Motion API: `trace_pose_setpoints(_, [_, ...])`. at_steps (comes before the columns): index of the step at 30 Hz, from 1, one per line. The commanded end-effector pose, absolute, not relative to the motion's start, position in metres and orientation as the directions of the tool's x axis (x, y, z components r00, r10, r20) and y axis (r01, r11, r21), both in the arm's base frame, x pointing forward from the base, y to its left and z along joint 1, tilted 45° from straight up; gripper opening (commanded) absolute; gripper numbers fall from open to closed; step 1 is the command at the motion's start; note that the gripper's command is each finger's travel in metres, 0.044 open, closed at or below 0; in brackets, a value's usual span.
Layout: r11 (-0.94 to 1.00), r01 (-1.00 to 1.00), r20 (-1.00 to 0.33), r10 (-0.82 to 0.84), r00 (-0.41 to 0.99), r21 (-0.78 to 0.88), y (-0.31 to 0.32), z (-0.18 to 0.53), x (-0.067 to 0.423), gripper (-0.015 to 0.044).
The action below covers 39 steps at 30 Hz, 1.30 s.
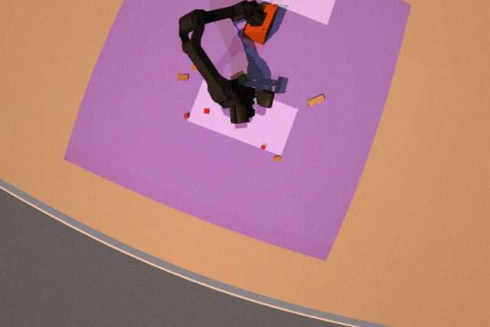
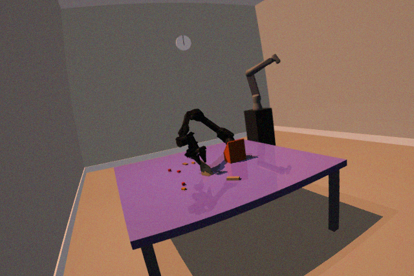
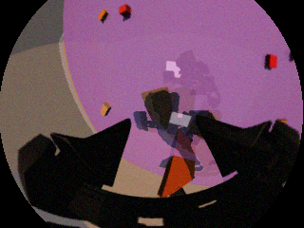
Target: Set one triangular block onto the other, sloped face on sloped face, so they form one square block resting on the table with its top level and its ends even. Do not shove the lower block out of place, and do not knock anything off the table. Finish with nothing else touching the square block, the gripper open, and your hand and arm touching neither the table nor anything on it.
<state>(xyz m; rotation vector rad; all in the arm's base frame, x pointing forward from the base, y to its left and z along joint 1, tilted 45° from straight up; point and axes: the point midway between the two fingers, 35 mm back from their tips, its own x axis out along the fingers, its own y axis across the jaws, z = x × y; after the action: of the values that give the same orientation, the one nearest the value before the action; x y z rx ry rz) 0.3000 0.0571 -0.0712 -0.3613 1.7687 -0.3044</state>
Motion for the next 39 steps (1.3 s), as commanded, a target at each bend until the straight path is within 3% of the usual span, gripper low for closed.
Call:
trace_pose_setpoints(1, [0.520, 0.804, -0.957, -0.179, -0.229, -0.290, 0.042, -0.041, 0.312, 0.0440])
trace_pose_setpoints(6, [0.264, 0.932, -0.967, -0.117, -0.226, -0.249, 0.037, -0.033, 0.315, 0.0440])
trace_pose_setpoints(39, [0.264, 0.932, -0.967, -0.117, -0.226, -0.250, 0.034, -0.061, 0.312, 0.0440])
